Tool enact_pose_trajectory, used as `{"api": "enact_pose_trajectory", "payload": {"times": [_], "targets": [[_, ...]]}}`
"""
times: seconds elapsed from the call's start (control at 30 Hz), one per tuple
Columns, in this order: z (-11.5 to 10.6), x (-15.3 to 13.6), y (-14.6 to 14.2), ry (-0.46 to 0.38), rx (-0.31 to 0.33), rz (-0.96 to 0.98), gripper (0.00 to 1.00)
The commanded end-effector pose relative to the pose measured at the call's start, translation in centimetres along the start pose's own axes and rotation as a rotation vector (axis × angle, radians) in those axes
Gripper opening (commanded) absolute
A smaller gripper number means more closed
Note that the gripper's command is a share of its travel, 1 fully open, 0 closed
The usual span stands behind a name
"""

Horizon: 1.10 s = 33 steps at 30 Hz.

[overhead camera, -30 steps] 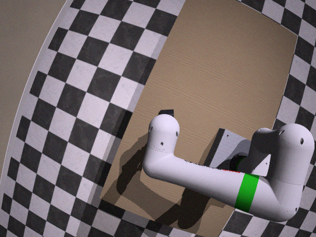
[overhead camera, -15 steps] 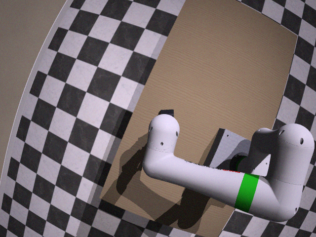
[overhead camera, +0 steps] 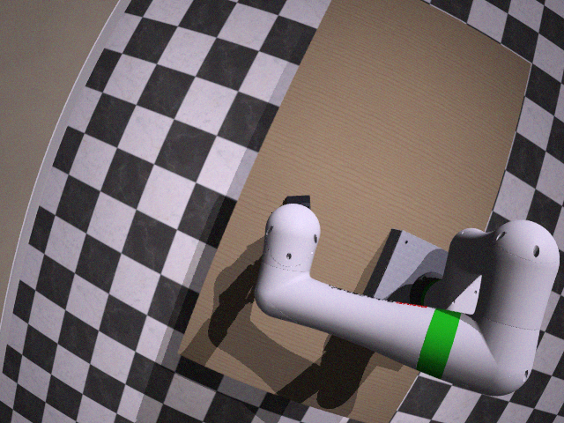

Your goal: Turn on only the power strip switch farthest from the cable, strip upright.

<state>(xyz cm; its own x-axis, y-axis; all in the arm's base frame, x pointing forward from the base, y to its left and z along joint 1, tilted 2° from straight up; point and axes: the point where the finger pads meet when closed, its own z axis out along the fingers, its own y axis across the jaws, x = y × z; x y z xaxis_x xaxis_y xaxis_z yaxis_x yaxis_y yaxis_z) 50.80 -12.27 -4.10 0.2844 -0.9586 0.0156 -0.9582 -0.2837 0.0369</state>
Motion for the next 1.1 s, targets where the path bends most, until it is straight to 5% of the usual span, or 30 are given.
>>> {"api": "enact_pose_trajectory", "payload": {"times": [0.0,1.07], "targets": [[0.11,0.01,-0.02,0.0,0.0,0.0,0.0],[-0.06,0.01,-0.01,0.0,0.0,0.0,0.0]]}}
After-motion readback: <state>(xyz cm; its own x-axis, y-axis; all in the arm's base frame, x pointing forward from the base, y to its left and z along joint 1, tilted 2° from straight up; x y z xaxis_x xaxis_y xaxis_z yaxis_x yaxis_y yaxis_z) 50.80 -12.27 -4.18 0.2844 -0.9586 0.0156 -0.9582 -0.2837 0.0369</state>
